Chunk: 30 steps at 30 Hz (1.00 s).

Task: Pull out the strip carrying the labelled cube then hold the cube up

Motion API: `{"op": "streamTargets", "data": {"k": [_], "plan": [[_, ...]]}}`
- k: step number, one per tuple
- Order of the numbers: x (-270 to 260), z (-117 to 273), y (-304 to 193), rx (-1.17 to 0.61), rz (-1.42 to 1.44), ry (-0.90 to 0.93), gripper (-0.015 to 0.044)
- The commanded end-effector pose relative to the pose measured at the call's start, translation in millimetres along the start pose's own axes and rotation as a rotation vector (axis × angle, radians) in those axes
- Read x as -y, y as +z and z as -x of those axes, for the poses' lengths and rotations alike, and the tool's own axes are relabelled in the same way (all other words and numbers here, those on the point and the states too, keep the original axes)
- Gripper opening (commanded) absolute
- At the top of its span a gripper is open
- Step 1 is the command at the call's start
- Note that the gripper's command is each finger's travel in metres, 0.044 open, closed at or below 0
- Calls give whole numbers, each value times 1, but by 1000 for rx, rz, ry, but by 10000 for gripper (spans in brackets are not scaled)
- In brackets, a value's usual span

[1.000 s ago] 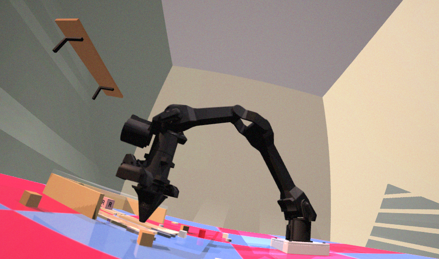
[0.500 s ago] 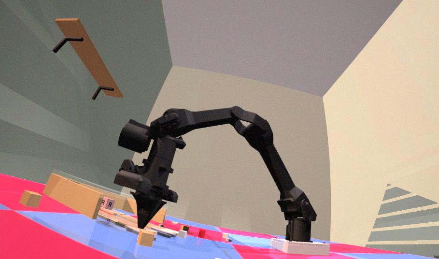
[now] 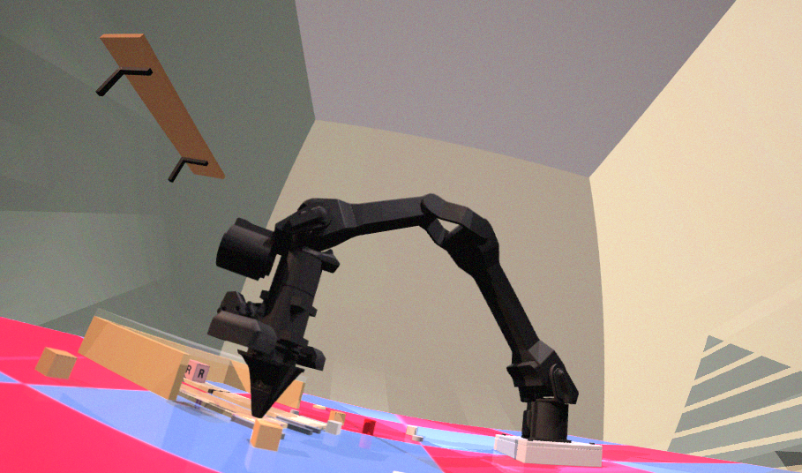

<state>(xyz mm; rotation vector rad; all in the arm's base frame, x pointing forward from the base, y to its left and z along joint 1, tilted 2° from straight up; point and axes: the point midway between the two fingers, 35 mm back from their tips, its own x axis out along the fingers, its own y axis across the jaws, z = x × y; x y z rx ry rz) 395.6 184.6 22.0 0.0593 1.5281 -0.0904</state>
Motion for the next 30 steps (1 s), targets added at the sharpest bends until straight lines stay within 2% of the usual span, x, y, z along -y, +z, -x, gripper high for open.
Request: {"op": "streamTargets", "data": {"k": [1,30], "plan": [[-1,-1,0,0,-4,4,0],[-1,-4,0,0,-4,4,0]]}}
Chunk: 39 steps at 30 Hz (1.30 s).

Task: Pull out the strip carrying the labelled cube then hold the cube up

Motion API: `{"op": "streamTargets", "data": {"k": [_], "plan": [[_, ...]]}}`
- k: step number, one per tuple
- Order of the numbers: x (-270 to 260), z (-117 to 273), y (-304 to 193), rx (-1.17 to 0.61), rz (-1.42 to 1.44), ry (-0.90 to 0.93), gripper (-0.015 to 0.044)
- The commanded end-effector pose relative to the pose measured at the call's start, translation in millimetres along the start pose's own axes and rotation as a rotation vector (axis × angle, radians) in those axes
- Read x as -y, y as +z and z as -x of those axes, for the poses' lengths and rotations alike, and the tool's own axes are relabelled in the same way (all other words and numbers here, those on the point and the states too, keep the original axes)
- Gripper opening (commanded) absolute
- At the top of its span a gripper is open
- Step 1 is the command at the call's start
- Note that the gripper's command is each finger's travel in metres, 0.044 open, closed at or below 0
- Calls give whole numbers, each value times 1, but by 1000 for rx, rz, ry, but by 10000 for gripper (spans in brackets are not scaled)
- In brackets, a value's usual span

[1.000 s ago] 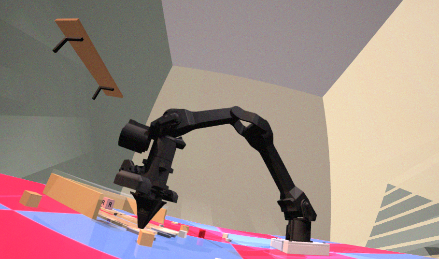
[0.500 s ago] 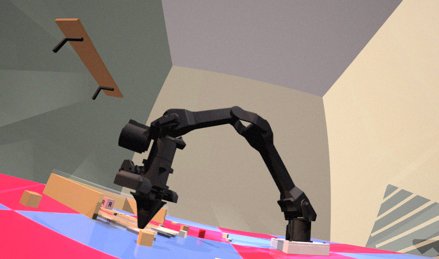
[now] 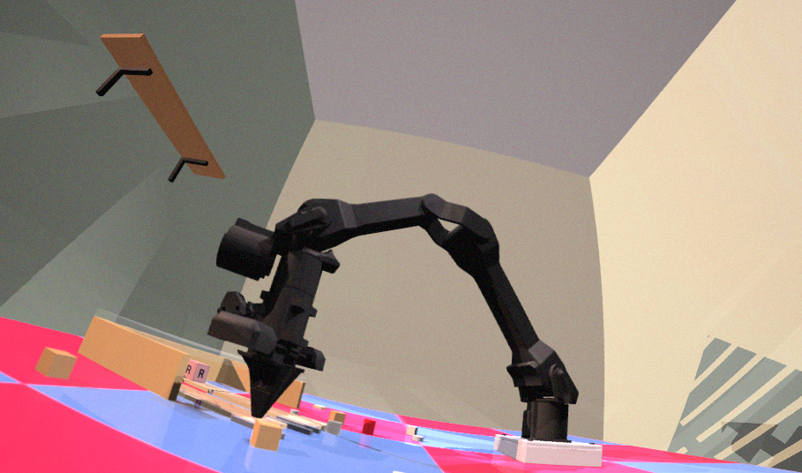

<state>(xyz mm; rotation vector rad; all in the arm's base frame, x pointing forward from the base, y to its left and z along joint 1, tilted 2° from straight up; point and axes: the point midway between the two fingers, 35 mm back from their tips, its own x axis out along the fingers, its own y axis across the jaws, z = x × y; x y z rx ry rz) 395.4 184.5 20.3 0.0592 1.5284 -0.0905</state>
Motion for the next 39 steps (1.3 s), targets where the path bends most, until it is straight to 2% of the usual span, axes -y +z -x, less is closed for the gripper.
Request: {"op": "streamTargets", "data": {"k": [1,11,39], "plan": [[-1,-2,1,1,-4,4,0],[-1,-3,-1,1,-4,4,0],[-1,-5,-46,-3,-4,5,0]]}}
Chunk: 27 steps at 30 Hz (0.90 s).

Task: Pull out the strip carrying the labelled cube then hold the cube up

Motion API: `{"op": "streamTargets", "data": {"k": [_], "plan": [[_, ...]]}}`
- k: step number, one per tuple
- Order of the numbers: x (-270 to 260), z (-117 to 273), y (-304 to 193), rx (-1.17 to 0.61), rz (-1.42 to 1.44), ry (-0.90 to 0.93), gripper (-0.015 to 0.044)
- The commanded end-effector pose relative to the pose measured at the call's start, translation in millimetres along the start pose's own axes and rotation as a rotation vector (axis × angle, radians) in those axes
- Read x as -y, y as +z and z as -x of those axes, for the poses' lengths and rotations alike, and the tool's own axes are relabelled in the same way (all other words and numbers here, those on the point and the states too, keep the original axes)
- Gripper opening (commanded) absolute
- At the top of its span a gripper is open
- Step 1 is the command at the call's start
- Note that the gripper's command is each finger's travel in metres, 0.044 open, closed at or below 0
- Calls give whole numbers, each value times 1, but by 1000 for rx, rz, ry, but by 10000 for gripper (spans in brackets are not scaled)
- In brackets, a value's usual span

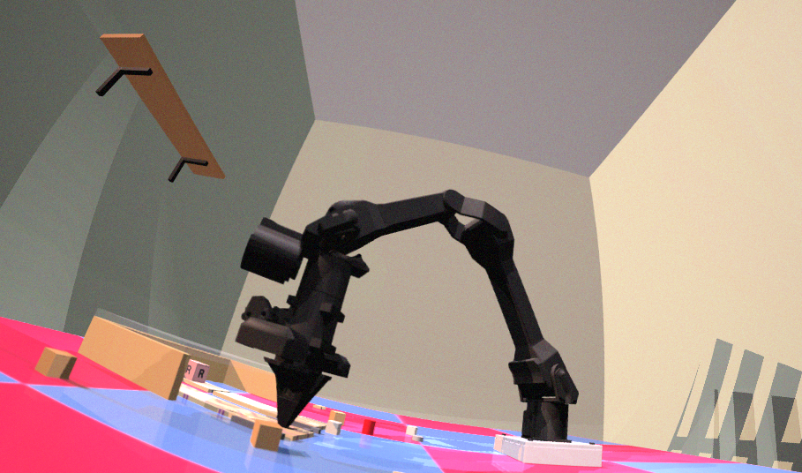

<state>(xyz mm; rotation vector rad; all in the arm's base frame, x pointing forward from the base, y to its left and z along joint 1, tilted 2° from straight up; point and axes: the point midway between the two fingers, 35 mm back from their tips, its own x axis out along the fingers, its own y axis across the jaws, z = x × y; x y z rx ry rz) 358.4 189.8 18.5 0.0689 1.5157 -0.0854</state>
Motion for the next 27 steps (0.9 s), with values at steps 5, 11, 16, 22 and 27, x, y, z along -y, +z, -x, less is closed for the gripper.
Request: {"op": "streamTargets", "data": {"k": [5,11,16,22,27], "plan": [[0,-5,-16,-16,-1,-5,0],[0,-5,-25,-16,-1,-5,0],[0,-5,-32,-17,-1,-5,0],[0,-5,-42,-18,-1,-5,0],[0,-5,-50,-18,-1,-5,0]]}}
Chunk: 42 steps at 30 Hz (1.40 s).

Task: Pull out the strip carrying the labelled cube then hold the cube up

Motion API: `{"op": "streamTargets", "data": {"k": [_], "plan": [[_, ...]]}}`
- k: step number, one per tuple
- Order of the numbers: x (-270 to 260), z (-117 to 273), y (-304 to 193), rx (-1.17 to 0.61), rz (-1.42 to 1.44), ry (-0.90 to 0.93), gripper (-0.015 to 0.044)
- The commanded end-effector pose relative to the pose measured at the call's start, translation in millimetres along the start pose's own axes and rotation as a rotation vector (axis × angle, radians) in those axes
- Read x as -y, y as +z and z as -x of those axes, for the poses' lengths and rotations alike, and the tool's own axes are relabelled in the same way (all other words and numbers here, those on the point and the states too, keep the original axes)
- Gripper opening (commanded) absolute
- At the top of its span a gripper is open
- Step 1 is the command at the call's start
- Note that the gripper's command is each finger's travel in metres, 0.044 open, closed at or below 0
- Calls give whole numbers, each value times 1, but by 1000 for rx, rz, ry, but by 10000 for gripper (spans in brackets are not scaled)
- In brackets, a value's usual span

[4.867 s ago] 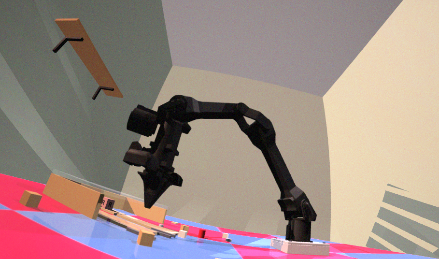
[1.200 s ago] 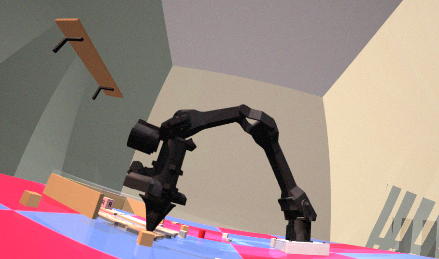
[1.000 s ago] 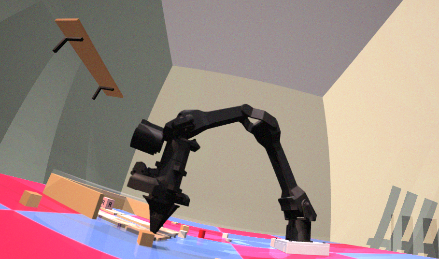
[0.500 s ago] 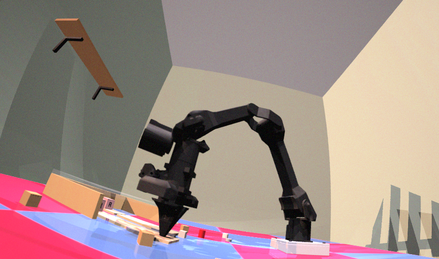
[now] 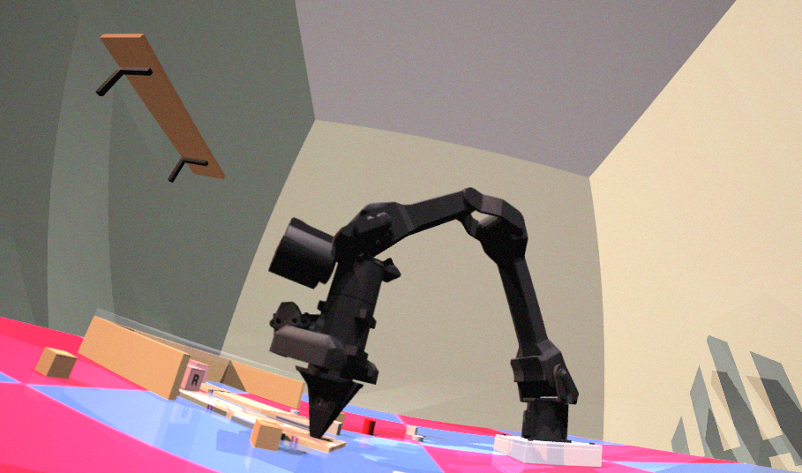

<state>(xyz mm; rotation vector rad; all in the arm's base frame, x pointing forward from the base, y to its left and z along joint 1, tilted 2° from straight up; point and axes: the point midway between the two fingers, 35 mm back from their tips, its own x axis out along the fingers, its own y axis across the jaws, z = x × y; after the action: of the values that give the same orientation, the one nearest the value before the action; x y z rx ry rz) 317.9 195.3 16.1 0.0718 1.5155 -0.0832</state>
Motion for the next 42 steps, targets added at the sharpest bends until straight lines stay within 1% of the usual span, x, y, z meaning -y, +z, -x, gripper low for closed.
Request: {"op": "streamTargets", "data": {"k": [1,42], "plan": [[1,-5,-11,-19,0,-9,0],[0,-5,-76,-24,0,-8,0]]}}
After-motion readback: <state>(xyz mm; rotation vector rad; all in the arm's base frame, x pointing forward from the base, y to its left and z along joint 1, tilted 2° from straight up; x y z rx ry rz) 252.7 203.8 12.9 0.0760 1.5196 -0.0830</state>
